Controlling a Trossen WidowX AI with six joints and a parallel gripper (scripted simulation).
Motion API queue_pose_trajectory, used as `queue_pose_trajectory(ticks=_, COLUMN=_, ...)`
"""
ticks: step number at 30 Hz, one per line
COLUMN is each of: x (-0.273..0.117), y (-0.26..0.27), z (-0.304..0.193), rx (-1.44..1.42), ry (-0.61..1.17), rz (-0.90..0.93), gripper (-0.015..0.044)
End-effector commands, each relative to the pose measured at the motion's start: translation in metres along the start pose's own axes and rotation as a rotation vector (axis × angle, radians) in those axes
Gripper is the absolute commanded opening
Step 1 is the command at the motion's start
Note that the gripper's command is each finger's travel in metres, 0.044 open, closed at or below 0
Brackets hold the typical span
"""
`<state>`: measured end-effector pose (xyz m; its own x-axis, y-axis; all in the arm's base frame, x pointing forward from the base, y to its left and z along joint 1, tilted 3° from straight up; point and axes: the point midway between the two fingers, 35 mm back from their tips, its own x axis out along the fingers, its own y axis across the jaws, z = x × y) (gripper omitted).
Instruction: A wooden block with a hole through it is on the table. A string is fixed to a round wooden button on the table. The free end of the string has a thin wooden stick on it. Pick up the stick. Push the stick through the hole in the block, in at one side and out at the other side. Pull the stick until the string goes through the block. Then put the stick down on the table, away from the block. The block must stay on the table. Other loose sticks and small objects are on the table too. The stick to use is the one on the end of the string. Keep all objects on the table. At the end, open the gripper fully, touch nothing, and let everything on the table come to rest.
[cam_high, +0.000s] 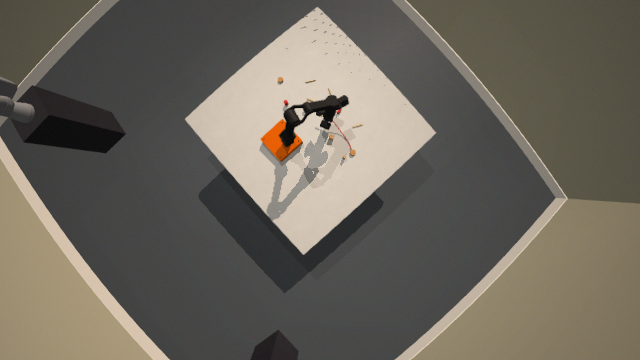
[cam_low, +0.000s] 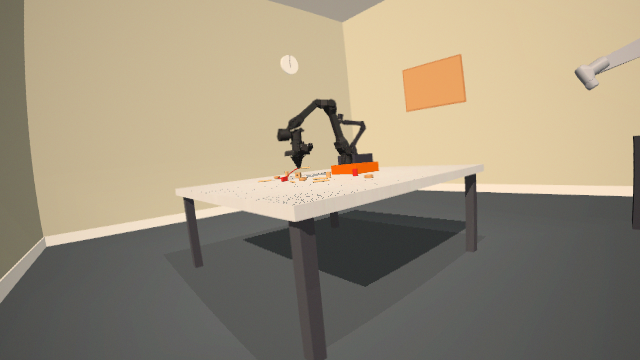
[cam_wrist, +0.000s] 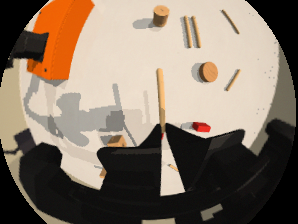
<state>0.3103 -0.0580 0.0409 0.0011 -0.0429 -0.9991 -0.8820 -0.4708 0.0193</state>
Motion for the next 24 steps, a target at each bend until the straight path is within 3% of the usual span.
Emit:
queue_pose_trajectory(ticks=1, x=0.0, y=0.0, z=0.0, rx=0.0, ry=0.0, rz=0.0, gripper=0.0)
queue_pose_trajectory(ticks=6, x=0.0, y=0.0, z=0.0, rx=0.024, ry=0.0, rz=0.0, gripper=0.0)
queue_pose_trajectory(ticks=24, x=-0.001, y=-0.001, z=-0.014, rx=0.677, ry=0.0, rz=-0.001, gripper=0.0)
